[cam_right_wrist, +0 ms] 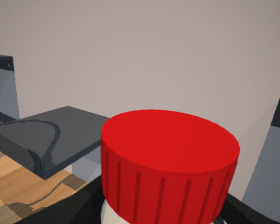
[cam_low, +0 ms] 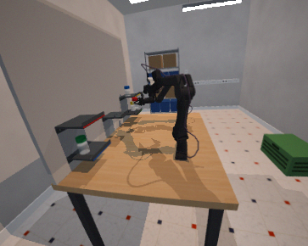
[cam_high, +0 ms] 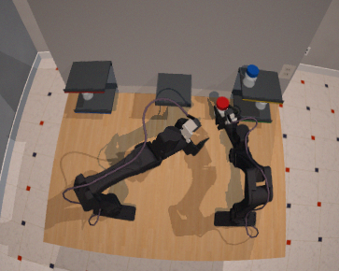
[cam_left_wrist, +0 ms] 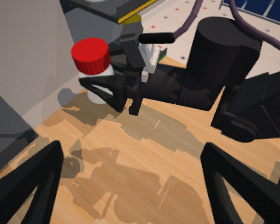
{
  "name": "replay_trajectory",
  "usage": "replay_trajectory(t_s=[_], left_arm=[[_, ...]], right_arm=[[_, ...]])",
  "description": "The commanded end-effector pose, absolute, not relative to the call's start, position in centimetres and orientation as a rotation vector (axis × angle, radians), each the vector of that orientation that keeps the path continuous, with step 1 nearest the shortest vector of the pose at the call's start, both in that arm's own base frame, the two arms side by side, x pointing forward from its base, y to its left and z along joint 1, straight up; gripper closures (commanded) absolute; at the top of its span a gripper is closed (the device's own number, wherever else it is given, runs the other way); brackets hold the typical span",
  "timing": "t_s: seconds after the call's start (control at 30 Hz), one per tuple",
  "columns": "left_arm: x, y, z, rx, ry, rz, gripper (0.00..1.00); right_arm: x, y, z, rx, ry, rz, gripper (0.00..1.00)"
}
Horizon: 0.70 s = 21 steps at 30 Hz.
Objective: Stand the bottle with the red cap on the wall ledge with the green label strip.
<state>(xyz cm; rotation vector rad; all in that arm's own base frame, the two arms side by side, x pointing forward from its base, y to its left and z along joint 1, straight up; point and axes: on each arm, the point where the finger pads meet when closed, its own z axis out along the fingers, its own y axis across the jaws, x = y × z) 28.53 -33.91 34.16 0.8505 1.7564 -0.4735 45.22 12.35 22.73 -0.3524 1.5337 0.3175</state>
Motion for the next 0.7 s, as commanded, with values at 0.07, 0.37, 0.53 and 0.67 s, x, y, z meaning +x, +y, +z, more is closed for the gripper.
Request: replay_trajectory(t_s=[0.07, 0.37, 0.53, 0.67], left_arm=[[28.5, -35.4, 36.4, 0.840, 1.654, -0.531, 0.11], [28.5, -35.4, 36.3, 0.840, 1.656, -0.531, 0.11], [28.5, -35.4, 36.3, 0.840, 1.656, -0.531, 0.11], [28.5, -35.4, 36.3, 0.840, 1.657, -0.531, 0.11]], right_arm=[[41.4, 8.7, 24.1, -0.385, 1.384, 0.352, 0.48], [40.3, 2.9, 19.3, -0.283, 1.501, 0.287, 0.48], [39.5, 0.7, 17.8, -0.234, 1.542, 0.258, 0.48], [40.0, 0.0, 18.1, -0.192, 1.543, 0.203, 0.48]])
